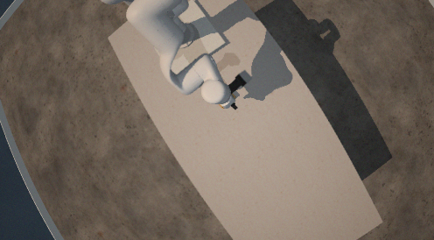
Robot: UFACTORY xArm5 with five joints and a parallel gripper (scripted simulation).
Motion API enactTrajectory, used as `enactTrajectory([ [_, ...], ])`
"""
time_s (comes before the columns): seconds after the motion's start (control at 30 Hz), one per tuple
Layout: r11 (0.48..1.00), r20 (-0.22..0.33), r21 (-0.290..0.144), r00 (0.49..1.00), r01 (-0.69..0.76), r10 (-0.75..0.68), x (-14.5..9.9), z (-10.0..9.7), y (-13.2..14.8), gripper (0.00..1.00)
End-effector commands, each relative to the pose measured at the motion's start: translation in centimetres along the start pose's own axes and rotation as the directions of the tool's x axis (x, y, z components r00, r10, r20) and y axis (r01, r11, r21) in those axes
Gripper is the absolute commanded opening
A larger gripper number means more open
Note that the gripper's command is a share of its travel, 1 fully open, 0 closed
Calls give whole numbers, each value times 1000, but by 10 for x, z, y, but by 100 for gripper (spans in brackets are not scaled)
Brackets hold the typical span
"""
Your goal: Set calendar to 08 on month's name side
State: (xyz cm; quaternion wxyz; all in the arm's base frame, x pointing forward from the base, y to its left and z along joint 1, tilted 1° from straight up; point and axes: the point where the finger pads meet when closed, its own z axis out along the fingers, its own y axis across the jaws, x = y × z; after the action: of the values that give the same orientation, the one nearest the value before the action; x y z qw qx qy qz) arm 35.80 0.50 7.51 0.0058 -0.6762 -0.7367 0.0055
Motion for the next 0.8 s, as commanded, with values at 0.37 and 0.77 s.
enactTrajectory([
  [0.37, 1000, 0, -3, 1000, 0, 0, 0, 21, 1, 49],
  [0.77, 1000, 0, -3, 1000, 0, 0, -1, 34, 1, 49],
])
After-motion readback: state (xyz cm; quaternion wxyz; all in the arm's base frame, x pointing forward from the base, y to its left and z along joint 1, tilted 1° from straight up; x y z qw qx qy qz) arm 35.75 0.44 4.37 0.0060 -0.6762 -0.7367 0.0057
